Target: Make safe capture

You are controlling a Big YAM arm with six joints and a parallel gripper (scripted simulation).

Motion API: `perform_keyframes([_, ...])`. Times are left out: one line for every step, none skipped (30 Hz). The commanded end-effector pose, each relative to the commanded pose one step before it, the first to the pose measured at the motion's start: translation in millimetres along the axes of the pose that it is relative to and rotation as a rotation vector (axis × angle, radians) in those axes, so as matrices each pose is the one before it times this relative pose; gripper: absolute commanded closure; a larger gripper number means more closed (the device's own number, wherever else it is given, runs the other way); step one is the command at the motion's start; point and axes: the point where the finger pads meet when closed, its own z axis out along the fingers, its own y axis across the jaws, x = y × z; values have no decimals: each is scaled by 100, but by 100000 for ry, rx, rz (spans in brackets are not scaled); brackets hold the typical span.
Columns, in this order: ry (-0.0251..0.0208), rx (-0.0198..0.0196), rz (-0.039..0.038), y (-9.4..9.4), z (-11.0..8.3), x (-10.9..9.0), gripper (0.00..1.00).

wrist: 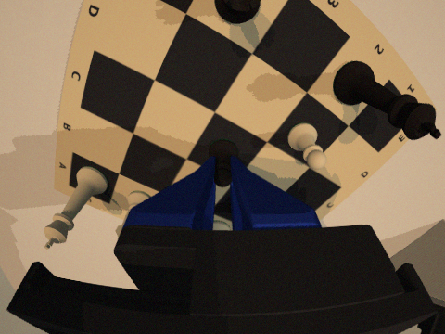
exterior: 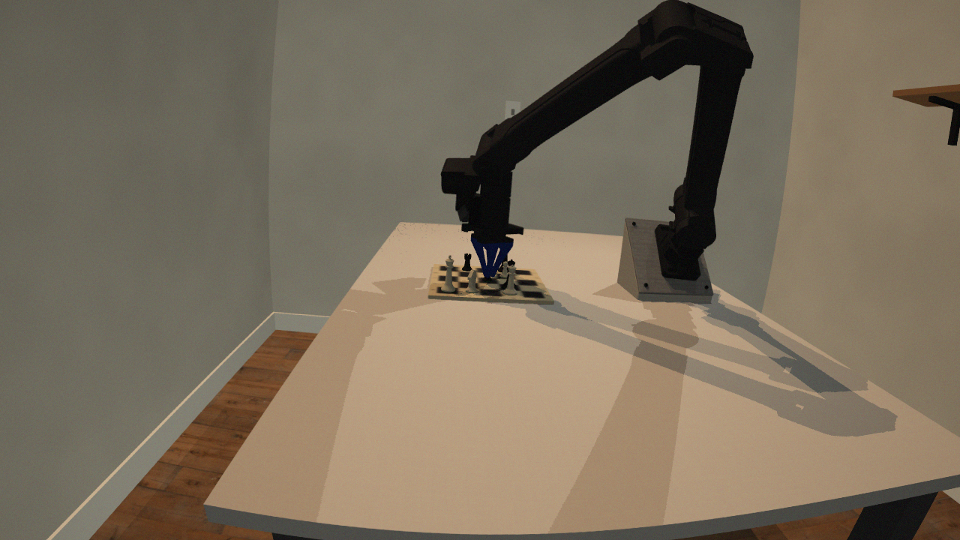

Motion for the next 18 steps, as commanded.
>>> perform_keyframes([570,240,473,-83,485,-123,100])
perform_keyframes([0,0,0,0,0,0,100])
perform_keyframes([0,0,0,0,0,0,100])
perform_keyframes([0,0,0,0,0,0,100])
perform_keyframes([0,0,0,0,0,0,100])
perform_keyframes([0,0,0,0,0,0,100])
perform_keyframes([0,0,0,0,0,0,100])
perform_keyframes([0,0,0,0,0,0,100])
perform_keyframes([0,0,0,0,0,0,100])
perform_keyframes([0,0,0,0,0,0,100])
perform_keyframes([0,0,0,0,0,0,100])
perform_keyframes([0,0,0,0,0,0,100])
perform_keyframes([0,0,0,0,0,0,100])
perform_keyframes([0,0,0,0,0,0,100])
perform_keyframes([0,0,0,0,0,0,100])
perform_keyframes([5,-12,35,-3,-33,-12,100])
perform_keyframes([34,-80,228,-22,-216,-79,100])
perform_keyframes([-186,-462,192,13,-541,-268,100])
